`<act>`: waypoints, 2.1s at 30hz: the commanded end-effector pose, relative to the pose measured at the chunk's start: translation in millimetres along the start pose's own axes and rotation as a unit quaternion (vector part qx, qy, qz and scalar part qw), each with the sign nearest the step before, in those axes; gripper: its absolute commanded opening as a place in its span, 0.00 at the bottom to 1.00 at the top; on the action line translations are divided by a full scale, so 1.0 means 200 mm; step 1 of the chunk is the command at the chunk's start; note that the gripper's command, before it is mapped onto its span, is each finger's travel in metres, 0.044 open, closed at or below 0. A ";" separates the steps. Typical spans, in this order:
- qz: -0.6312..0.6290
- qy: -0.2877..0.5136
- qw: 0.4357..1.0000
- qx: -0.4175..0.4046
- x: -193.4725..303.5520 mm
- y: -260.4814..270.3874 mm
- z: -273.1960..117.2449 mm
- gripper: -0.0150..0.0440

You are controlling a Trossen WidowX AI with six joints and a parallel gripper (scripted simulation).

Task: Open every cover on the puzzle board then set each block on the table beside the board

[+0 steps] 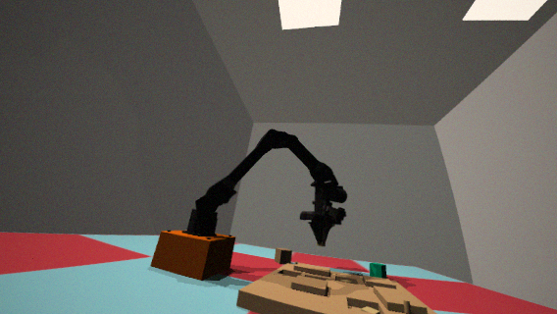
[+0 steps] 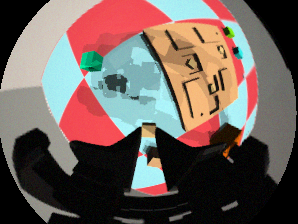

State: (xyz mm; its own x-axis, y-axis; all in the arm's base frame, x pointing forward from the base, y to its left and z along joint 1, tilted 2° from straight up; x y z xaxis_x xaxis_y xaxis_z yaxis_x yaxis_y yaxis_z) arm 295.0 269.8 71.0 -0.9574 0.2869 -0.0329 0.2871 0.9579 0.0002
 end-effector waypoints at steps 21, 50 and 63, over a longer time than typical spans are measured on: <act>0.001 0.005 1.000 0.005 0.01 -0.01 0.22 0.39; 0.001 0.005 1.000 0.005 0.02 -0.03 0.41 0.39; 0.002 0.002 1.000 0.003 0.01 -0.02 0.40 0.88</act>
State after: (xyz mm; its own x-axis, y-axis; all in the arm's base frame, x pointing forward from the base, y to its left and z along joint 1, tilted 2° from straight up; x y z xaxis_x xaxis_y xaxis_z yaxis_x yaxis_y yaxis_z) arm 293.5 265.7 -8.7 -0.9561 0.2916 -0.0289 0.2919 0.9564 -0.0064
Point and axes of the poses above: the point midway between the two fingers, 35 mm back from their tips, its own z axis out along the fingers, its own y axis across the jaws, x = y × z, the point moved 3 cm from there along -z, back along the fingers, and after that the axes turned 13 degrees about -z, right-handed, at the moved point
